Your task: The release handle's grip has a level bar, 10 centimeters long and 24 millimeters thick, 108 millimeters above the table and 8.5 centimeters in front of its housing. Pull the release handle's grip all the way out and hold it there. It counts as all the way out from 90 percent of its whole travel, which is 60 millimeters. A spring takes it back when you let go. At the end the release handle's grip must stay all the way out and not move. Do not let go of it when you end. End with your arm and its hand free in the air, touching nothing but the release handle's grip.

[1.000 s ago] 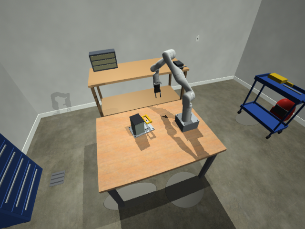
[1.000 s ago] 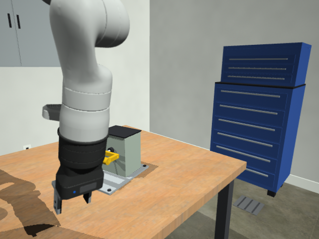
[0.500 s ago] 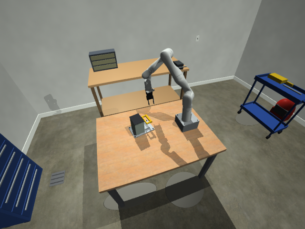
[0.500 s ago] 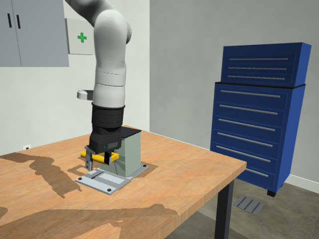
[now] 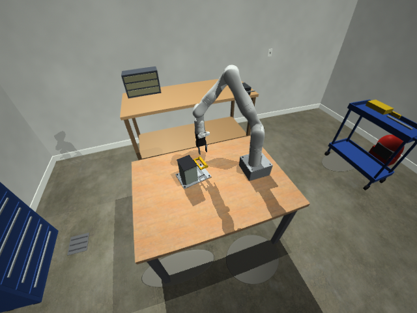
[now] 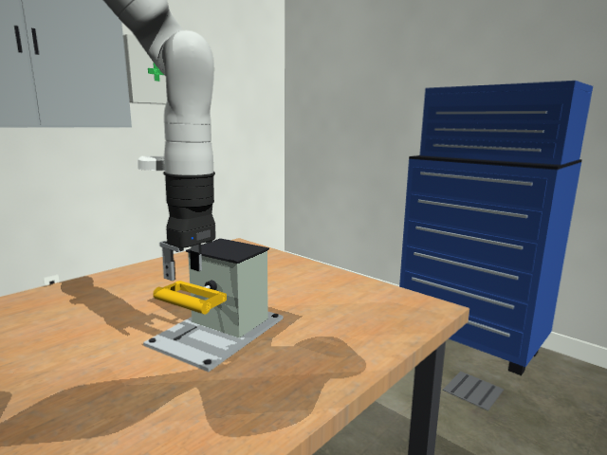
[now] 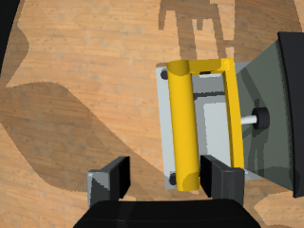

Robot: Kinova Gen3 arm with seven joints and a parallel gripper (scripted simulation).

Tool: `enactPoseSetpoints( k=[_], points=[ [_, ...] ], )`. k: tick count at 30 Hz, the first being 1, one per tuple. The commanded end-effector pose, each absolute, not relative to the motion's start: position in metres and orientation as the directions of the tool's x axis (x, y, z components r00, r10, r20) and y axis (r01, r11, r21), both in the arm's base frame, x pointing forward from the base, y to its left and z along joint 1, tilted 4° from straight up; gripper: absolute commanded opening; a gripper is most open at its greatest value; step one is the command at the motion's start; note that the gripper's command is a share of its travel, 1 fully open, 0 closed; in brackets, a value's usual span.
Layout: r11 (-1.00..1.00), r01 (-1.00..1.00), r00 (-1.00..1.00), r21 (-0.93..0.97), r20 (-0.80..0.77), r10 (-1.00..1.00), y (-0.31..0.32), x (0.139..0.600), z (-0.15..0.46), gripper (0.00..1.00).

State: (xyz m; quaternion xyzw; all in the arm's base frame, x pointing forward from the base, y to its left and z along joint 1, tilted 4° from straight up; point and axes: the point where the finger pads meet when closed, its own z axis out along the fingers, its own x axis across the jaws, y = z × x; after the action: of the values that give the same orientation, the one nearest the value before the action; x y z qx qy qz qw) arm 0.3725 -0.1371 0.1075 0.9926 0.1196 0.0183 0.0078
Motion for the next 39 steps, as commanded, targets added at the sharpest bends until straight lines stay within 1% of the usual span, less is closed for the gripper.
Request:
enactPoseSetpoints(
  k=[1, 17, 18, 39],
  points=[
    [-0.959, 0.28, 0.958, 0.044, 0.049, 0.282, -0.1061, 0.3813, 0.1134, 1.0],
    [-0.952, 0.302, 0.951, 0.049, 0.053, 0.304, -0.0987, 0.3817, 0.1136, 1.0],
    [-0.952, 0.302, 0.951, 0.049, 0.053, 0.304, -0.0987, 0.3817, 0.1135, 0.0],
    [-0.952, 0.302, 0.951, 0.049, 0.053, 0.304, -0.0987, 0.3817, 0.1135, 0.0]
  ],
)
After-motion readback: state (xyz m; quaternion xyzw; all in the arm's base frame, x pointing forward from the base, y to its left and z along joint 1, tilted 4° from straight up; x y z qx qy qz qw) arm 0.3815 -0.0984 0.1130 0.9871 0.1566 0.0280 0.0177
